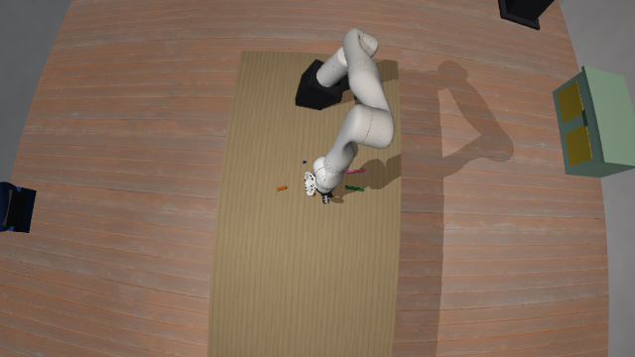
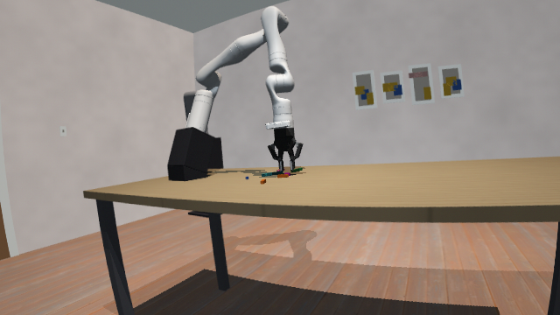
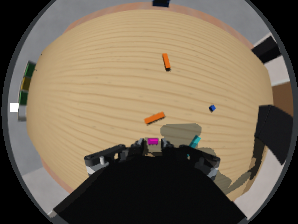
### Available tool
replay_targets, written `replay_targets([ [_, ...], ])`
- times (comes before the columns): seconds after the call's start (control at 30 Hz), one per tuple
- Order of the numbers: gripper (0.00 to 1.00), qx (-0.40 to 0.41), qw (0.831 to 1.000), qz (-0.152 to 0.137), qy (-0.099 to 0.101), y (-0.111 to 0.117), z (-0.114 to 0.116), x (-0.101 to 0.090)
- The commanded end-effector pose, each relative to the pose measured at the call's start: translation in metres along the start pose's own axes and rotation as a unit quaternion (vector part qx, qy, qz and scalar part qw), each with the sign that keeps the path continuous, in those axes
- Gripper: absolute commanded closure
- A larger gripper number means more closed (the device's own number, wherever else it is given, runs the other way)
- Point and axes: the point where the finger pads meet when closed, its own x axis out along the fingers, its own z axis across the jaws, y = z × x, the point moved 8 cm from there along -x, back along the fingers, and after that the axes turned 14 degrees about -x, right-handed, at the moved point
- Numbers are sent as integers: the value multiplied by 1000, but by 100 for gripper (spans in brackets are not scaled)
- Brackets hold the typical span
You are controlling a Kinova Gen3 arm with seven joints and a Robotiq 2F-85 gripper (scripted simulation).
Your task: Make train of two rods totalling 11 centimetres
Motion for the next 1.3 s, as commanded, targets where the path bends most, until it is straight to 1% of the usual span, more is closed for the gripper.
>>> replay_targets([
  [0.0, 65, -5, 1000, 4, 2, 3, -1, 0],
  [1.0, 65, -5, 1000, 4, 2, 3, -1, 0],
  [1.27, 65, -5, 1000, 4, 2, 3, -1, 3],
])
